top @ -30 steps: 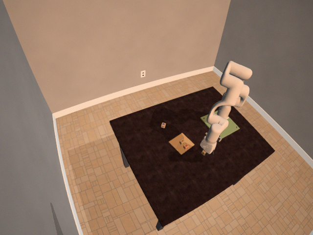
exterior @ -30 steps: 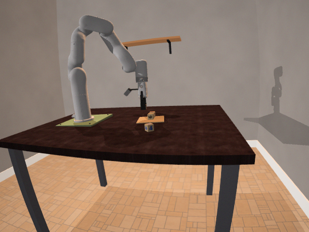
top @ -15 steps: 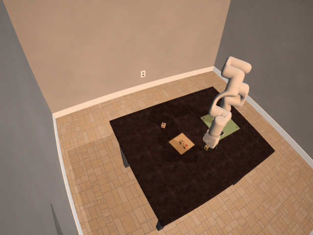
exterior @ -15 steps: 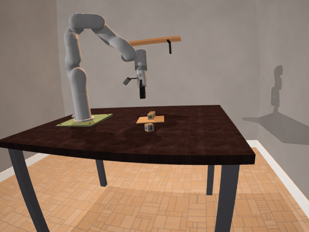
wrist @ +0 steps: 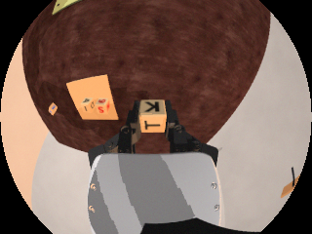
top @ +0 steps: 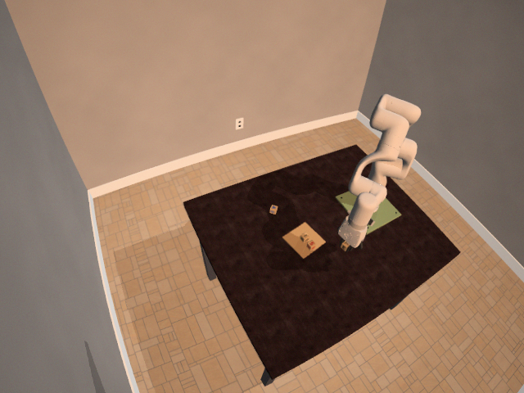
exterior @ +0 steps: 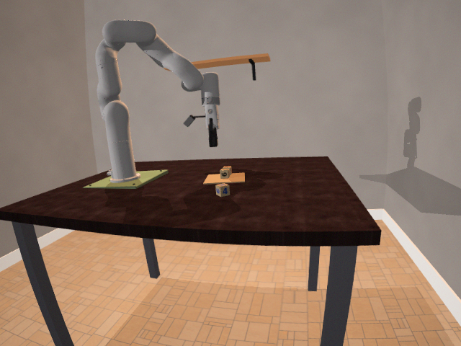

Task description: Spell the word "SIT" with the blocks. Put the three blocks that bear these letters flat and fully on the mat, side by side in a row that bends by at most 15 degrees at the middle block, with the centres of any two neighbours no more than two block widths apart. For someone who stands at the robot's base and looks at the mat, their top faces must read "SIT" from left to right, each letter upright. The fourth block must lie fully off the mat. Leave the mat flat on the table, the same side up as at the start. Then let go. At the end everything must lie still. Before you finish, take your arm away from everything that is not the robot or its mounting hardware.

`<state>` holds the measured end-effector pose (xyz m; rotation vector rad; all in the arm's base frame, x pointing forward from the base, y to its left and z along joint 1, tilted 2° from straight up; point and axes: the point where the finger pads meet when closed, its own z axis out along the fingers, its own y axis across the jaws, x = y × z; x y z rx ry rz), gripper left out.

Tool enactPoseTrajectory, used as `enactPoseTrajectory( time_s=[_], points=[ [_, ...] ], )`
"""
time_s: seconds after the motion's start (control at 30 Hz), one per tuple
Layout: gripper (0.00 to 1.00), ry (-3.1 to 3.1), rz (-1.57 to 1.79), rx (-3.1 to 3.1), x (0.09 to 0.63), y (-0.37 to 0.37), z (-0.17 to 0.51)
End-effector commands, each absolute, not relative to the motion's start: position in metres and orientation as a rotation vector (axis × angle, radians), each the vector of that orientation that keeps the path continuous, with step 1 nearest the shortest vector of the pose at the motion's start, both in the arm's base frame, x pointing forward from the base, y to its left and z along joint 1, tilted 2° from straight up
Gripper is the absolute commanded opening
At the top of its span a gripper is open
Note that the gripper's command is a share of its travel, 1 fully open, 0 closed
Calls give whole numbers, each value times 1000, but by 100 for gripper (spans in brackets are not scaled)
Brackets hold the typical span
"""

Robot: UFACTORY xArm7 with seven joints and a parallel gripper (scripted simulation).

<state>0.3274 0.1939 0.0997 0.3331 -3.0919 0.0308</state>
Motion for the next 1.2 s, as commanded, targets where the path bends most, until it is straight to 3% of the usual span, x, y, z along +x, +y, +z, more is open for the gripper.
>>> enactPoseTrajectory(
  time_s=[0.0, 1.17],
  points=[
    [27, -3085, 24, 416, 334, 188, 101],
    [27, -2506, -4, 1845, 403, 51, 106]
  ],
)
